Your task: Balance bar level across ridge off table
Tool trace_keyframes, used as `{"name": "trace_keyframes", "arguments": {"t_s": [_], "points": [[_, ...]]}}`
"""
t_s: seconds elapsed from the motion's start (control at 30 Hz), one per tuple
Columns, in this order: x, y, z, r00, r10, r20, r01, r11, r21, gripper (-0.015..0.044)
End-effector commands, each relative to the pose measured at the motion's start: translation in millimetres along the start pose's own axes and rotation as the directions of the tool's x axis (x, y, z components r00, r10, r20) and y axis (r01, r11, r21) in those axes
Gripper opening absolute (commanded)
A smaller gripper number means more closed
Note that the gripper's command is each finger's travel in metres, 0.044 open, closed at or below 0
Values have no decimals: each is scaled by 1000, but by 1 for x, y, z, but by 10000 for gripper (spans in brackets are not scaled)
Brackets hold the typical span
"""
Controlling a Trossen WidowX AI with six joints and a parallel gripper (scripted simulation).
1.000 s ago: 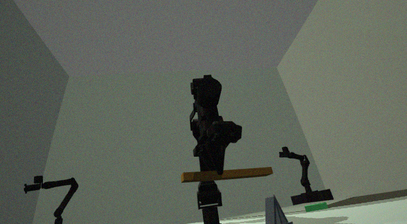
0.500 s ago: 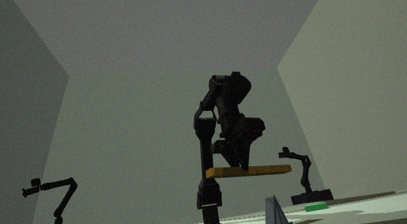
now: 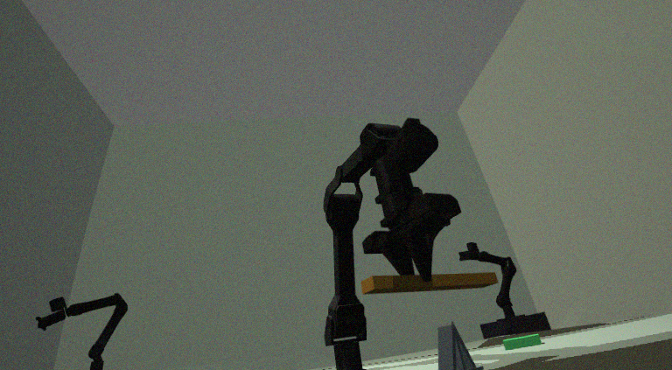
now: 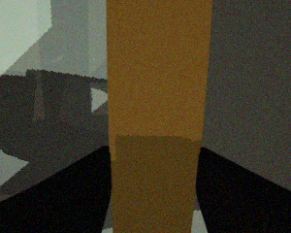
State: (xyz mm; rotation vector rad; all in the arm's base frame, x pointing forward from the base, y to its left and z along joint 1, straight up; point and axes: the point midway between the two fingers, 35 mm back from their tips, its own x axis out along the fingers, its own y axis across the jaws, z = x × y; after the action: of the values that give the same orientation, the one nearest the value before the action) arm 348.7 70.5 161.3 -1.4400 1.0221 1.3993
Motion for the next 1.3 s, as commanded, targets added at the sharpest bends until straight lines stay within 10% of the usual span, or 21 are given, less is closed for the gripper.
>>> {"name": "trace_keyframes", "arguments": {"t_s": [0.0, 1.27], "points": [[8, -1, 1, 1000, 6, -1, -6, 1000, 4, 0], [39, 0, 0, 1000, 6, -1, -6, 1000, 4, 0]]}}
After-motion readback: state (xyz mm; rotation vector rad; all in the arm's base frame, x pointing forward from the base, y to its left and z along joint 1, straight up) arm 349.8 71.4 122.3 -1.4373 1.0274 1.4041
